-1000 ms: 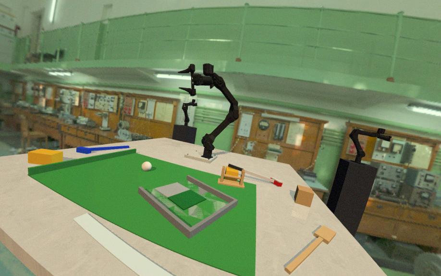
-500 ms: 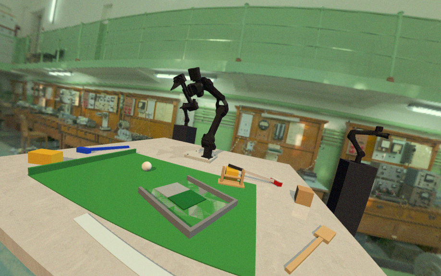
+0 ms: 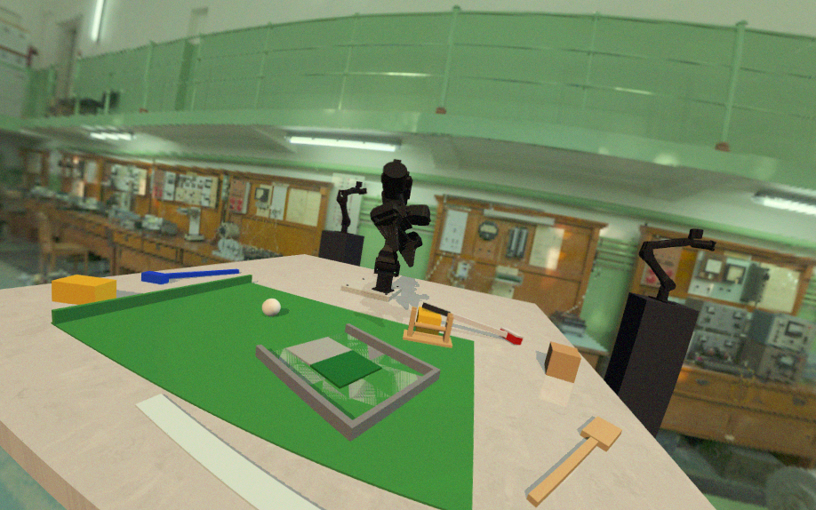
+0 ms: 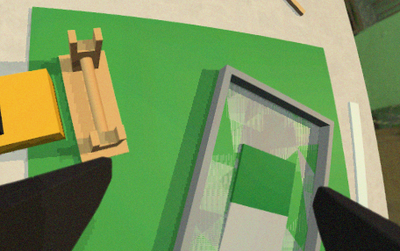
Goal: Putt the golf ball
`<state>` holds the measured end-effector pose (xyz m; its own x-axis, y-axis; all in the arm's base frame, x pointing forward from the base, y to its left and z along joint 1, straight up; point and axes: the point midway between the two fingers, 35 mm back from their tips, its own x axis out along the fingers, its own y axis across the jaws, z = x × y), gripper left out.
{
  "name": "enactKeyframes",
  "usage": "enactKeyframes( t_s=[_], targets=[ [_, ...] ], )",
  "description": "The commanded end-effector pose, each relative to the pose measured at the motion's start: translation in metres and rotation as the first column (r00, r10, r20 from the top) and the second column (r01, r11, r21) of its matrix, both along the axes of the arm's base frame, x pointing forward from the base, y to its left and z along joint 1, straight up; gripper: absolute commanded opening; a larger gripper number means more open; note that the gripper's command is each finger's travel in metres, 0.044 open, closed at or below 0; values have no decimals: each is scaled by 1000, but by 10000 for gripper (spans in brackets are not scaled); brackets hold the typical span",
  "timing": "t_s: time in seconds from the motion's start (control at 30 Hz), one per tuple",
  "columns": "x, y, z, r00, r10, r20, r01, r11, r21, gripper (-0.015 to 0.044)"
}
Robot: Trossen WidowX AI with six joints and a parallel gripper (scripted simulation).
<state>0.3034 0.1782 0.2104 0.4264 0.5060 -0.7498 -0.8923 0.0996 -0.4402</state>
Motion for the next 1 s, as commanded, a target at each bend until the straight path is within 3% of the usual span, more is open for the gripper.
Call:
enactKeyframes(
  t_s=[0.0, 0.2, 0.37, 0.97],
  targets=[
    [-28, 46, -31, 986, 111, -124, -108, 994, 24, 440],
    [-96, 109, -84, 902, 300, -311, -309, 951, 22, 440],
    [-139, 129, -115, 824, 393, -408, -429, 903, 2, 440],
    [-148, 150, -157, 816, 399, -418, -438, 899, 2, 440]
  ],
)
